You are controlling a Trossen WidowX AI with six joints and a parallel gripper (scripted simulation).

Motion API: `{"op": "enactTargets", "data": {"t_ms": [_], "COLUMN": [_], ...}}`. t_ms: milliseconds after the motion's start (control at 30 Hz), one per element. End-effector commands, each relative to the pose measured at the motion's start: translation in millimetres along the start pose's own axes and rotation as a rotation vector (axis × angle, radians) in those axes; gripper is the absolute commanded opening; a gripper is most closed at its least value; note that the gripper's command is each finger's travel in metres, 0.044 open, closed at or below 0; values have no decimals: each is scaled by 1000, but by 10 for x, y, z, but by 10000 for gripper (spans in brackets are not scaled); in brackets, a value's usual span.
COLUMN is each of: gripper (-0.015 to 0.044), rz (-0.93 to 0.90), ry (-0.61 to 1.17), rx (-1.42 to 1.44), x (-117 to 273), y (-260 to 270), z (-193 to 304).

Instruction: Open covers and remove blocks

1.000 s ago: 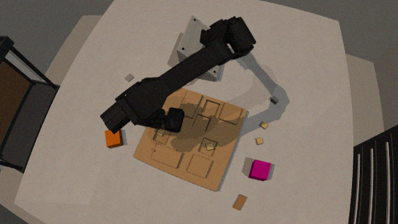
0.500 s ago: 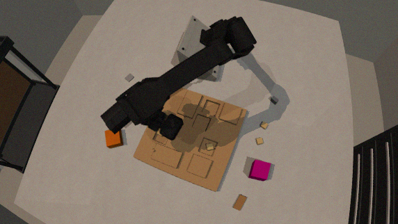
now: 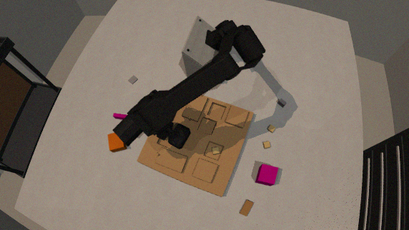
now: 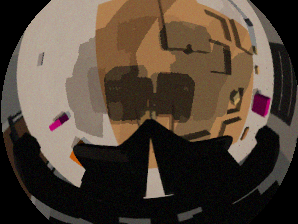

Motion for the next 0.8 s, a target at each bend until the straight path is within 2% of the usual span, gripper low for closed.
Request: {"op": "enactTargets", "data": {"t_ms": [0,500,767], "gripper": [0,0,0], "rz": [4,-1,-1], "ry": [7,9,9], "rx": [82,1491,1558], "x": [-32,-136,-141], "y": [13,10,10], "z": [-3,2,2]}}
Point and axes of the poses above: the point midway between the two fingers, 35 mm back from their tips, its own x axis back along the fingers, its own y axis across the jaws, z = x × y, the point moved 4 cm from there along x, back along the fingers, and after that the axes turned 12 degrees about x, right-handed, at the moved point
